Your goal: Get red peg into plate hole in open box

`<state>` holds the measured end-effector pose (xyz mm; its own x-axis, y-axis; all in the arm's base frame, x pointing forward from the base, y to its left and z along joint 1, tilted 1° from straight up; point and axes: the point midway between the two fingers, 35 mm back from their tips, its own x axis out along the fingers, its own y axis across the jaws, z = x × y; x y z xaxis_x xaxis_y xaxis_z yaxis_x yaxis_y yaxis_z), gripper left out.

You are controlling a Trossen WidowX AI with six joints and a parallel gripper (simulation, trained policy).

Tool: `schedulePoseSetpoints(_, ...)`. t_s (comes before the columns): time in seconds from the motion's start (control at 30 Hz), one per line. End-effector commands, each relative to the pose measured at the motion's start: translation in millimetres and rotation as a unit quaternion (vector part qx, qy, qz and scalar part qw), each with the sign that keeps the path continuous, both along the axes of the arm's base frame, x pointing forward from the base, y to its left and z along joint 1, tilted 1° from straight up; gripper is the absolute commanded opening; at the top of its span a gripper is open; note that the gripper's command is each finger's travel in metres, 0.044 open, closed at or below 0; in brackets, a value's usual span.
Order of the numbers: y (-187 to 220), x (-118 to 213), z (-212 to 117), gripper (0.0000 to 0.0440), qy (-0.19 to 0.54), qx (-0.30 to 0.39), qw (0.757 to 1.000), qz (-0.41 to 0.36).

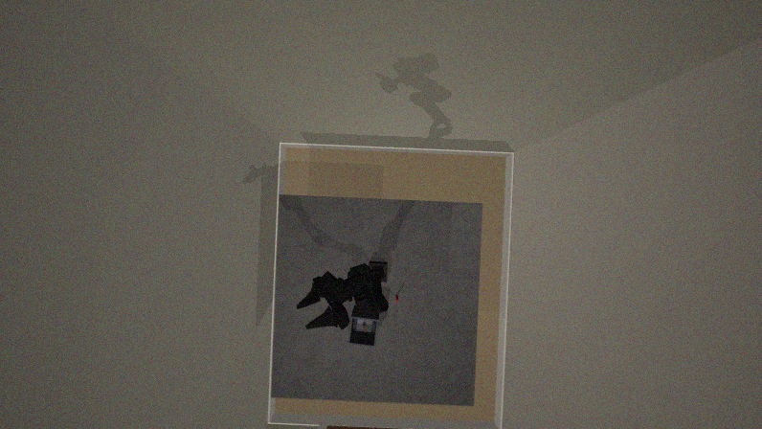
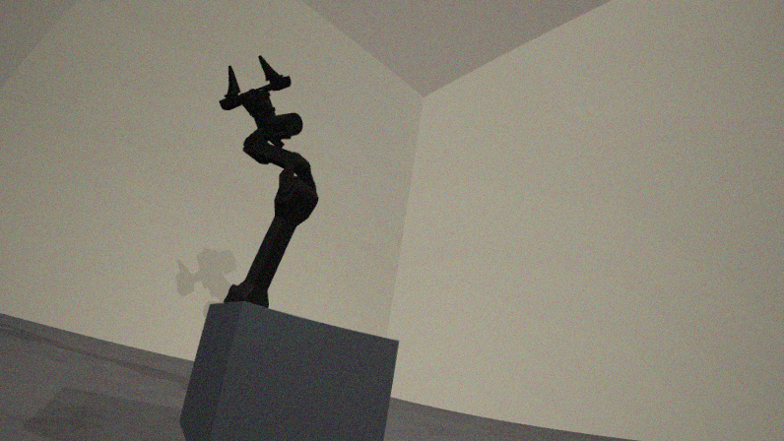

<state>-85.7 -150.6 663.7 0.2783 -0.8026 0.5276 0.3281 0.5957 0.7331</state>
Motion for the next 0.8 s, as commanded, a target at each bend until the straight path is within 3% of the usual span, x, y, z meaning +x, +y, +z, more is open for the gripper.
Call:
schedulePoseSetpoints(0.0, -2, -5, 1, 0.0424, -0.009, -0.001, 1.0, 0.005)
schedulePoseSetpoints(0.33, -44, -24, 2, 0.0438, -0.133, 0.005, 0.984, 0.118)
schedulePoseSetpoints(0.77, -108, -2, -2, 0.044, -0.273, 0.045, 0.928, 0.249)
